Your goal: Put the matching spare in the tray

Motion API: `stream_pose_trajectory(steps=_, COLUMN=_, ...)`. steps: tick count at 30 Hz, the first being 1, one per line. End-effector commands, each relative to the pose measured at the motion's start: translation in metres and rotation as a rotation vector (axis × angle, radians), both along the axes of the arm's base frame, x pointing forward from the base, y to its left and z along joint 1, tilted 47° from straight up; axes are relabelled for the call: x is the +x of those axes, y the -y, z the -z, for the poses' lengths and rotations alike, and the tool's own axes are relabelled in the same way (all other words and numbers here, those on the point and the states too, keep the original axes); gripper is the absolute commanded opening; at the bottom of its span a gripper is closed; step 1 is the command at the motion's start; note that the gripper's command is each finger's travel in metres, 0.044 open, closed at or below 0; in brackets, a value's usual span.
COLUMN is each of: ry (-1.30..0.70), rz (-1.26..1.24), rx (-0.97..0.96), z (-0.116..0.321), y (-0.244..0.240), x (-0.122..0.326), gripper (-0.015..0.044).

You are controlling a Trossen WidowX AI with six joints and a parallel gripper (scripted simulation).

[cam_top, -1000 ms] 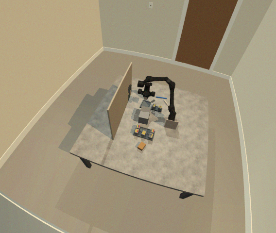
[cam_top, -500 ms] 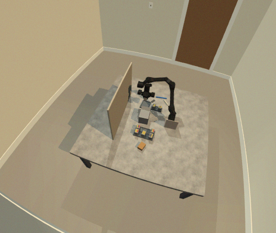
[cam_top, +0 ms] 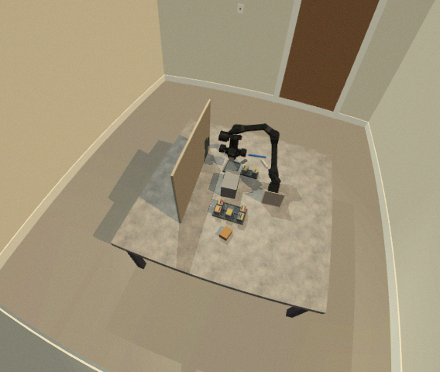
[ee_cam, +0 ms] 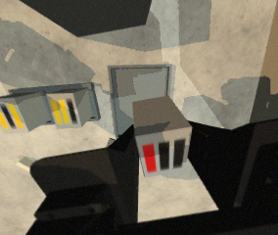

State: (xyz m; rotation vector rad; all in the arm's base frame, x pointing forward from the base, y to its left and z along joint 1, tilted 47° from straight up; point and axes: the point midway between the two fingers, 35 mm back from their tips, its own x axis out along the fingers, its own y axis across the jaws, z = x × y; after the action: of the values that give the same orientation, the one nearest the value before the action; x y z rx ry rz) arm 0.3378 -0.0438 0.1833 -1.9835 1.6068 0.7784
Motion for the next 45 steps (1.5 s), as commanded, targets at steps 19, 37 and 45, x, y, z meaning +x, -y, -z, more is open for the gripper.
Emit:
stream_pose_trajectory(steps=19, ry=-0.007, rz=0.0, rx=0.004, z=0.014, y=0.014, x=0.002, gripper=0.0)
stream_pose_trajectory(steps=37, ry=-0.006, rz=0.0, rx=0.004, z=0.023, y=0.024, x=0.003, gripper=0.0)
stream_pose_trajectory(steps=45, ry=-0.005, rz=0.001, rx=0.004, z=0.027, y=0.029, x=0.003, gripper=0.0)
